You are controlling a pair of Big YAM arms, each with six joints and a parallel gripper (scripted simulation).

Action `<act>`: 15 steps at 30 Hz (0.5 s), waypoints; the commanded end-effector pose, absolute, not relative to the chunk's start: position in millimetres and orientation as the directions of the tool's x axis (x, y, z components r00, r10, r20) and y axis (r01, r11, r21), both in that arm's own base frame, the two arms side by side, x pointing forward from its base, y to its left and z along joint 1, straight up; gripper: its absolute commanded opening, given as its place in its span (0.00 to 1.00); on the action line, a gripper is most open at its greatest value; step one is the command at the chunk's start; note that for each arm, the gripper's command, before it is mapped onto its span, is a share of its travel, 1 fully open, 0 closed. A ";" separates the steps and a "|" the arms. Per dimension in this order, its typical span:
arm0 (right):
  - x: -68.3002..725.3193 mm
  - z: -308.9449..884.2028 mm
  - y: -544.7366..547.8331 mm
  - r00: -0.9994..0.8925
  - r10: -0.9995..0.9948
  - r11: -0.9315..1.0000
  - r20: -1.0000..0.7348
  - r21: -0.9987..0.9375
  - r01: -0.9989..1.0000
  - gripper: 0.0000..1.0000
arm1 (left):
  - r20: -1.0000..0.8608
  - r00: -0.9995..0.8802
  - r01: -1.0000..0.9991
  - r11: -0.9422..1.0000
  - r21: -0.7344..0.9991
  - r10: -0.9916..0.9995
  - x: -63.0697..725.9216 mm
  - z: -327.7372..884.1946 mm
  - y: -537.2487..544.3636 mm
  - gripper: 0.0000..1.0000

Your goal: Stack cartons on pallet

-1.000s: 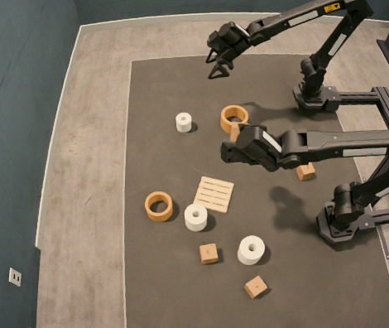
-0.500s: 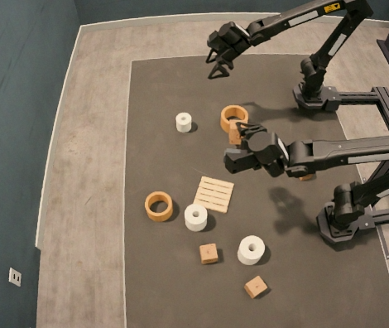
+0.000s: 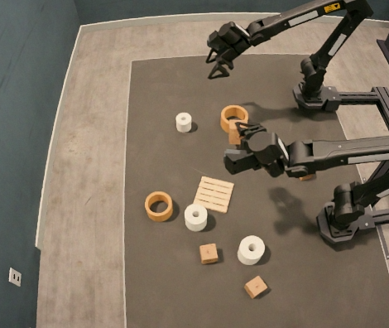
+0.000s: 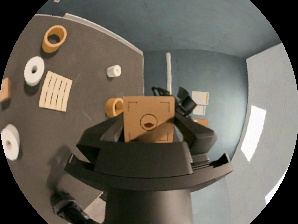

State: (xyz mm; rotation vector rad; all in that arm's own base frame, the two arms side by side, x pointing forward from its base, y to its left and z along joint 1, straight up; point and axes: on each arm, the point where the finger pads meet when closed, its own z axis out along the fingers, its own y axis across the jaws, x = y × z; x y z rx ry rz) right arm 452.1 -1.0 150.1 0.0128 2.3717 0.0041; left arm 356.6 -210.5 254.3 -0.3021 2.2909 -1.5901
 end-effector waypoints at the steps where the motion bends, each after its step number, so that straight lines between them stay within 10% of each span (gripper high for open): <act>1: 465.5 168.5 -1.7 -0.696 -0.003 1.000 -0.718 -0.004 0.000 1.00 | -0.172 -0.914 0.040 0.339 -0.940 -0.367 366.8 277.4 -211.8 0.46; 15: 497.1 158.0 77.6 -0.544 0.406 0.901 -0.735 0.420 0.105 1.00 | -0.172 -0.914 0.040 0.339 -0.940 -0.367 366.8 277.4 -211.8 0.46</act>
